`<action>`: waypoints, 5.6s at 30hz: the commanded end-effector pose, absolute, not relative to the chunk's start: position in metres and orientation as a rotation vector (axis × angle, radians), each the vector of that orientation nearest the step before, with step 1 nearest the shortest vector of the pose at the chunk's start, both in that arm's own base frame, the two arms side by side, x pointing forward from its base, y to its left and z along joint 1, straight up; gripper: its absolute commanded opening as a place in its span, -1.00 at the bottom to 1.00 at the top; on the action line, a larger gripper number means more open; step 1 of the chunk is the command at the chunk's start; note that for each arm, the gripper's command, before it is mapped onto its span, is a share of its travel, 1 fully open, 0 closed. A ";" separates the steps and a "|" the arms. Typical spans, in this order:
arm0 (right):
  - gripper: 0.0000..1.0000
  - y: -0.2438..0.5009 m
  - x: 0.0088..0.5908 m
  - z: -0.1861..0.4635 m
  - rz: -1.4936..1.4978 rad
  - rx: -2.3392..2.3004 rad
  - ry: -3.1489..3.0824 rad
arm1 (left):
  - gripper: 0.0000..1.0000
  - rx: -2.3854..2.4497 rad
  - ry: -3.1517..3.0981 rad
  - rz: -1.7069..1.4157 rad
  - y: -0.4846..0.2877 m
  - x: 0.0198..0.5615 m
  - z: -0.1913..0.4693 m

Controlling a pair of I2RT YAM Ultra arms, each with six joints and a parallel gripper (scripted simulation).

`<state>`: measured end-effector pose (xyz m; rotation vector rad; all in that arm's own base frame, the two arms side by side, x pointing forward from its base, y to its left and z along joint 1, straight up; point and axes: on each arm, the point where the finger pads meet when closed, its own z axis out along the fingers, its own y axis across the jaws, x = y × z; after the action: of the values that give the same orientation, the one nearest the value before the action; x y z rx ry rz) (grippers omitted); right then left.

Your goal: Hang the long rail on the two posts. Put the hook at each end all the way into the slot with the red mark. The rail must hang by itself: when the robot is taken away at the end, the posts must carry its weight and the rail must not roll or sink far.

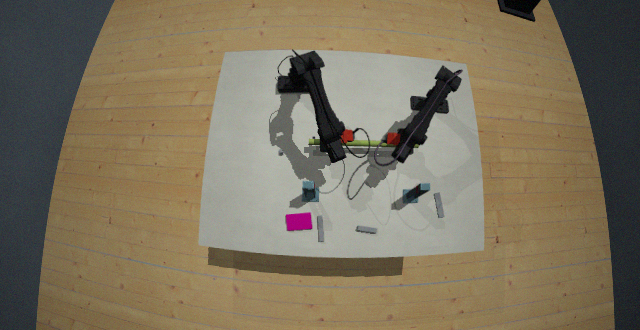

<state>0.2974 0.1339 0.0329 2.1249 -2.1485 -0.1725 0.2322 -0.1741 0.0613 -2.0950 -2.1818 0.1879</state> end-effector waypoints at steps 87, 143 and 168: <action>-0.63 0.135 0.329 0.016 1.721 2.458 -2.565 | -0.62 -2.477 -2.591 -1.669 -0.174 0.266 0.045; 0.45 0.130 0.308 0.001 1.536 2.489 -2.522 | 0.37 -2.518 -2.586 -1.530 -0.178 0.247 0.036; 1.00 0.138 0.261 0.034 1.571 2.460 -2.570 | 1.00 -2.516 -2.574 -1.524 -0.179 0.196 0.065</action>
<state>0.2589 0.1407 0.0299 2.5585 -2.5103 1.5599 0.1967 -0.1782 0.0548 -2.5911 -2.5417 -1.5050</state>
